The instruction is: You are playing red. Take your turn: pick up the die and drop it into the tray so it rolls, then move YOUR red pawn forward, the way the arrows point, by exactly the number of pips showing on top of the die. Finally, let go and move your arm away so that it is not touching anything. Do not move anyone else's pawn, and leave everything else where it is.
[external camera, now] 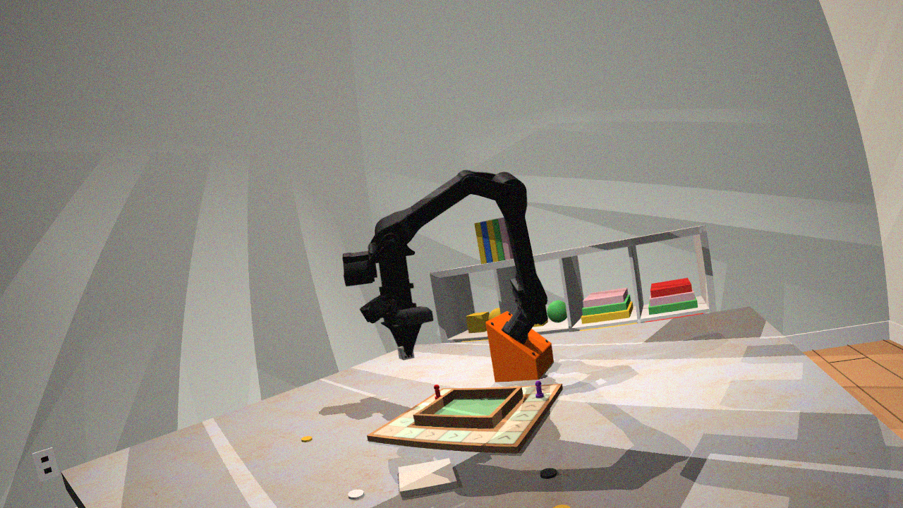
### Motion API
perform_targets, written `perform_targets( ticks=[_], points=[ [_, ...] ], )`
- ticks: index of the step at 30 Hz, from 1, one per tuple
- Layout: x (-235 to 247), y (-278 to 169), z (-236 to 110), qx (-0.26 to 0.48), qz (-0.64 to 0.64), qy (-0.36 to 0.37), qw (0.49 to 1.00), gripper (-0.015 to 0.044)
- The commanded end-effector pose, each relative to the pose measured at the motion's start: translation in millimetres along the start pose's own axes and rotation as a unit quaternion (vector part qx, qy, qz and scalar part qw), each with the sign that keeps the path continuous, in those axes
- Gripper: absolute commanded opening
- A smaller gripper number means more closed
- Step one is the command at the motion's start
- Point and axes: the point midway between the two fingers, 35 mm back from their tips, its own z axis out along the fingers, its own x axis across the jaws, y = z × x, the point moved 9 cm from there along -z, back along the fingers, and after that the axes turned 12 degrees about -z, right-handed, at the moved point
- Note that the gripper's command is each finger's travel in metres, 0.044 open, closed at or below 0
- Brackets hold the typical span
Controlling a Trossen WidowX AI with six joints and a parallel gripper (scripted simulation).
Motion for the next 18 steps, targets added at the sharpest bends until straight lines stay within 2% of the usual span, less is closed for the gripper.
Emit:
perform_targets(
  ticks=[1,18],
  points=[
    [12.6,1.2,0.9,-0.002,0.041,0.001,0.999,0.0000],
    [76.9,-0.1,11.9,0.000,0.252,0.007,0.968,0.0000]
  ],
)
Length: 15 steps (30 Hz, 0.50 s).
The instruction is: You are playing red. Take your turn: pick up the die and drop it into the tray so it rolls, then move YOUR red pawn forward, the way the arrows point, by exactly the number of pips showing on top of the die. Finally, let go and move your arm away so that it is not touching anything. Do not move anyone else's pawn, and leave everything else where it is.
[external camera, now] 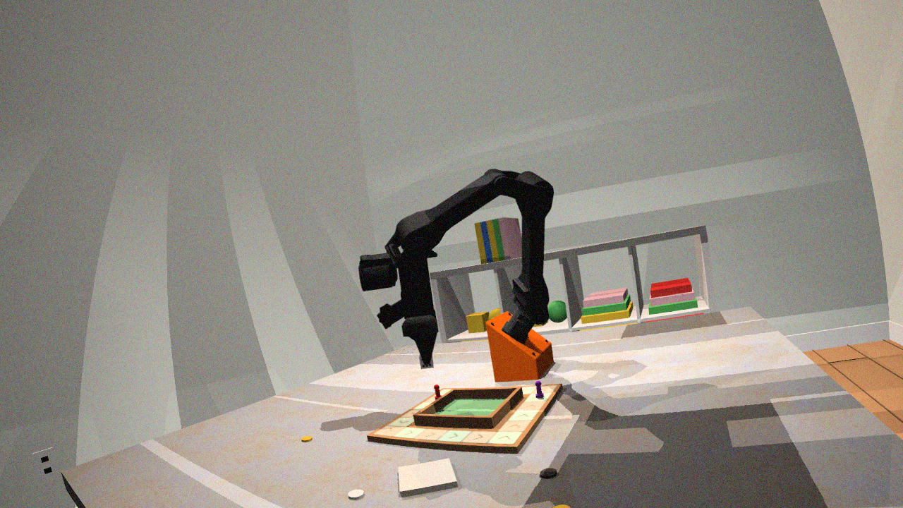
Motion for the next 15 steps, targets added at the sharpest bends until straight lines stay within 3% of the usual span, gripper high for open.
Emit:
perform_targets(
  ticks=[1,15],
  points=[
    [10.1,-6.3,2.0,0.000,0.040,0.003,0.999,0.0000],
    [49.3,-37.9,14.3,0.012,0.212,0.010,0.977,0.0000]
  ],
)
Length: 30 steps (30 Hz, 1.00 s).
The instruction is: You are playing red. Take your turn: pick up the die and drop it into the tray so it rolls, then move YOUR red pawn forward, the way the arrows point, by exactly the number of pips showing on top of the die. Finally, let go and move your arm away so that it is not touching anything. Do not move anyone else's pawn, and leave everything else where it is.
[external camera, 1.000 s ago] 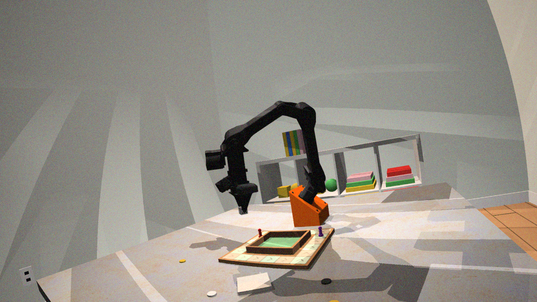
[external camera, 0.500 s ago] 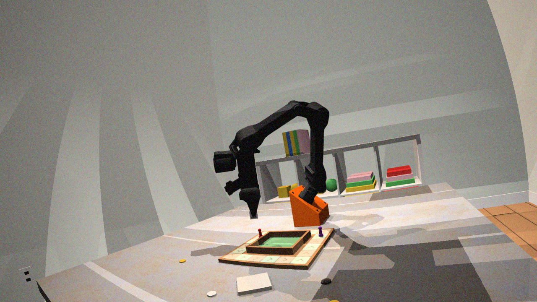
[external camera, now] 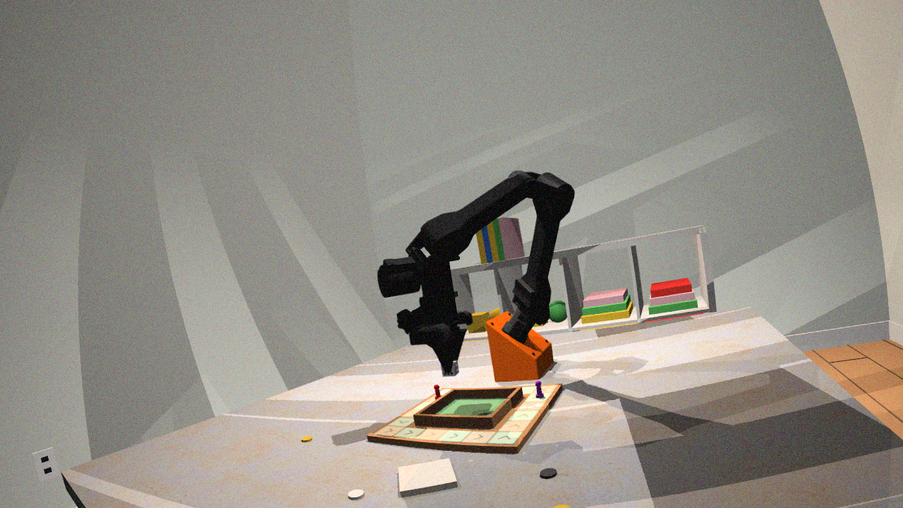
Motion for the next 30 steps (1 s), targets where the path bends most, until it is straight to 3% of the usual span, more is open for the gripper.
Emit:
perform_targets(
  ticks=[1,11,21,30],
  points=[
    [4.9,-10.3,2.8,0.004,0.040,0.003,0.999,0.0000],
    [11.4,-26.3,8.7,0.002,0.096,-0.005,0.995,0.0000],
    [20.6,-48.6,24.7,-0.131,0.097,-0.096,0.982,0.0000],
    [25.6,-70.3,39.1,-0.268,0.094,-0.131,0.950,0.0000]
  ],
)
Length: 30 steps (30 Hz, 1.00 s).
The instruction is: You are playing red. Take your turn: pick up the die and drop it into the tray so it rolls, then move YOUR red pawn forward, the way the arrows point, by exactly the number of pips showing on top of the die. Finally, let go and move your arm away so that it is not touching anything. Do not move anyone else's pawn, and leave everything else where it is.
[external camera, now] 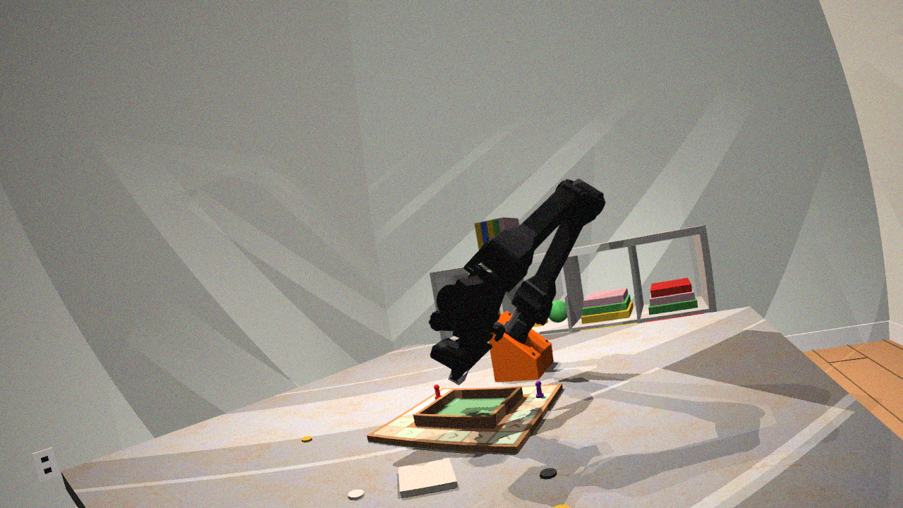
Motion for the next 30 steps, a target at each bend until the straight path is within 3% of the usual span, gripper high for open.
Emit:
perform_targets(
  ticks=[1,8,16,30],
  points=[
    [-0.3,-9.1,0.8,-0.052,0.007,-0.001,0.999,0.0000],
    [-2.4,-27.8,4.2,-0.152,0.020,0.015,0.988,0.0000],
    [9.0,-34.7,-39.3,-0.154,0.021,0.016,0.988,0.0000],
    [7.2,-35.0,-37.1,-0.152,0.018,0.019,0.988,0.0000]
  ],
)
